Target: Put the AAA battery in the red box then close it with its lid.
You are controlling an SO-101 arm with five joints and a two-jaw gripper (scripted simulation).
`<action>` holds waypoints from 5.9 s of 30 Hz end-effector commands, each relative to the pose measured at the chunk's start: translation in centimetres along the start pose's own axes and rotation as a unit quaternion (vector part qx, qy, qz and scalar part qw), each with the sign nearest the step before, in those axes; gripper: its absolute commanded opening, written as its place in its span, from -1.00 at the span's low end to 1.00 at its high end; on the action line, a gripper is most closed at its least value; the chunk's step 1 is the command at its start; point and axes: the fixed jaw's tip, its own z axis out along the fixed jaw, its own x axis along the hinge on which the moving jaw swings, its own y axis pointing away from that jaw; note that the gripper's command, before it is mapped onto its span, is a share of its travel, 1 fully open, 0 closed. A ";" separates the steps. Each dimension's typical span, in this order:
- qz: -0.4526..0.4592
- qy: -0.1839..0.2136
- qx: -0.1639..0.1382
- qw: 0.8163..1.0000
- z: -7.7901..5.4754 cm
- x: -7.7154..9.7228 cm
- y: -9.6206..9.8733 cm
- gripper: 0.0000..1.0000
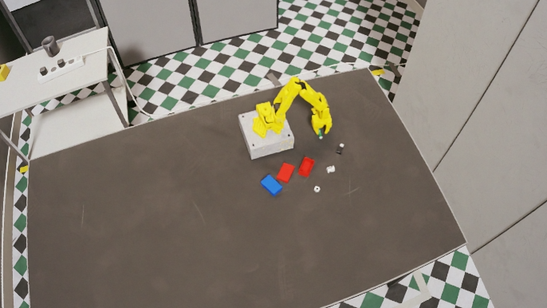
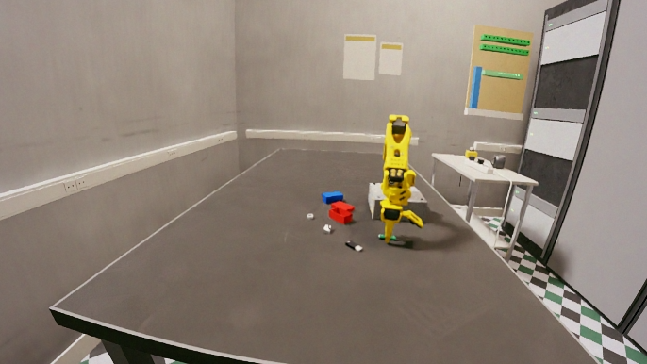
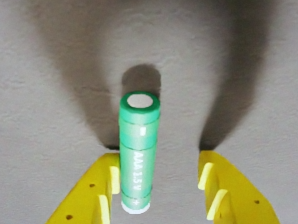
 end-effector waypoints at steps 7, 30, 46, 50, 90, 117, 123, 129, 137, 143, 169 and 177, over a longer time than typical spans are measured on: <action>-0.001 0.000 -0.010 1.000 0.2 -0.2 0.3 -0.71; -0.001 0.000 -0.010 1.000 0.2 -0.2 0.3 -0.93; -0.001 0.000 -0.010 1.000 0.2 -0.2 0.3 -0.95; -0.001 0.000 -0.010 1.000 0.2 -0.2 0.3 -0.95; -0.001 0.000 -0.010 1.000 -4.4 -0.2 -0.2 -0.95; -0.001 0.000 -0.010 1.000 -5.6 -0.2 -0.1 -0.95; -0.001 0.000 -0.010 1.000 -5.6 -0.2 -0.1 -0.95; -0.001 0.000 -0.010 1.000 -5.8 -0.2 -0.2 -0.95; -0.001 0.000 -0.010 1.000 -6.3 -0.2 -0.4 -0.95; -0.001 0.000 -0.010 1.000 -6.3 -0.2 -0.4 -0.95; 0.027 0.000 -0.010 1.000 -6.3 1.5 -0.2 -0.95; 0.080 0.000 -0.010 0.997 -6.3 4.4 0.6 -0.95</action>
